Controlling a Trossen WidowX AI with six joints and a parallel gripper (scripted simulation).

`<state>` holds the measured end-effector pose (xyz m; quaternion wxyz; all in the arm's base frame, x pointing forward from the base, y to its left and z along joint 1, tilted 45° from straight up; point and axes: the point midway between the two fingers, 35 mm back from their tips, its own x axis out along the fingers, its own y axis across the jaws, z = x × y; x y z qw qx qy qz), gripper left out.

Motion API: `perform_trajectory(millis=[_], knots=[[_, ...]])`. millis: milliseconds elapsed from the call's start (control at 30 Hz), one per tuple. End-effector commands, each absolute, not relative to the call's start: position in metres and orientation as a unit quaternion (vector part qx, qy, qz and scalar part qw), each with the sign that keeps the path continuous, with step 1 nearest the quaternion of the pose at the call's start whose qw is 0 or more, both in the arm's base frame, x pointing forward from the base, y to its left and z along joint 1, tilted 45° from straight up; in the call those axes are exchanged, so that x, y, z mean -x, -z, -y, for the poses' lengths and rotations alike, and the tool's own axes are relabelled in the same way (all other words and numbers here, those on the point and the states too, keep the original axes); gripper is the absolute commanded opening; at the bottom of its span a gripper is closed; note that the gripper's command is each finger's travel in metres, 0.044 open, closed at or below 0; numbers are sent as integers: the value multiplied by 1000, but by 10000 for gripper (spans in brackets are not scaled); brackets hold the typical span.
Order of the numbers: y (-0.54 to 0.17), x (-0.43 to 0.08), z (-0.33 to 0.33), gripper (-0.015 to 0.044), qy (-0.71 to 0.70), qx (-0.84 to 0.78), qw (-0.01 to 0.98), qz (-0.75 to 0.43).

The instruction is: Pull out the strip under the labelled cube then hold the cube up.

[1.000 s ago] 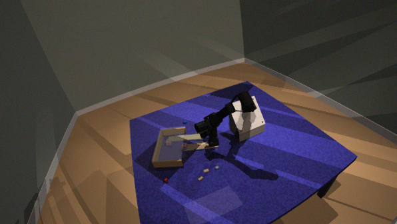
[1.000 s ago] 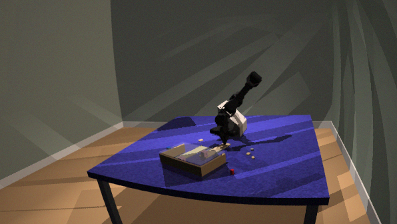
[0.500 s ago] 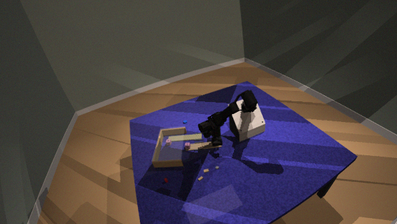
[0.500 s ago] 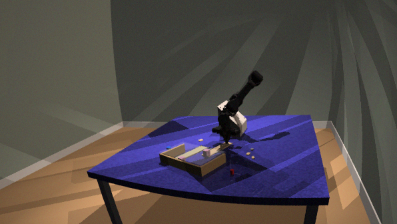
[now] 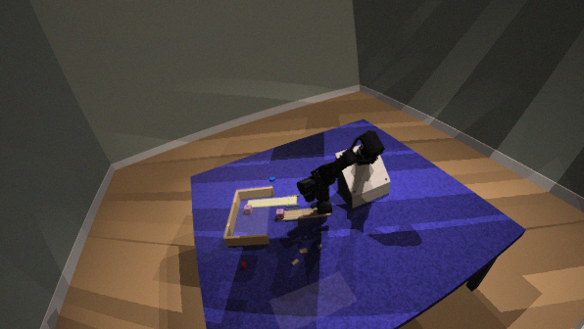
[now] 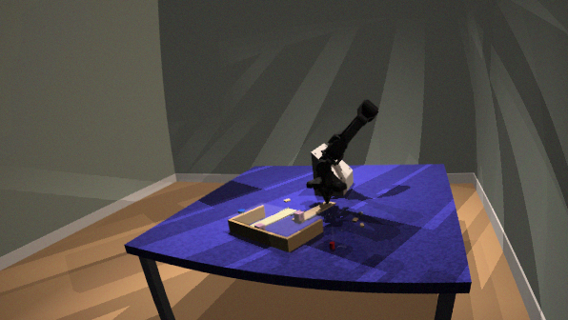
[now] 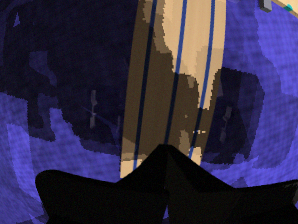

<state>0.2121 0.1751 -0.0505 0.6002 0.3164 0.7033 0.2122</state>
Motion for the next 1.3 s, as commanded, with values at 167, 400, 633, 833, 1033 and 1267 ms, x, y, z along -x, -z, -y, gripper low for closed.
perform_trajectory(millis=[167,400,633,833,1033,1267], knots=[[53,-198,-177,0,-211,-312,590,-714],[53,-198,-177,0,-211,-312,590,-714],[53,-198,-177,0,-211,-312,590,-714],[53,-198,-177,0,-211,-312,590,-714],[53,-198,-177,0,-211,-312,590,-714],[21,-213,-147,0,-211,-311,591,-713]])
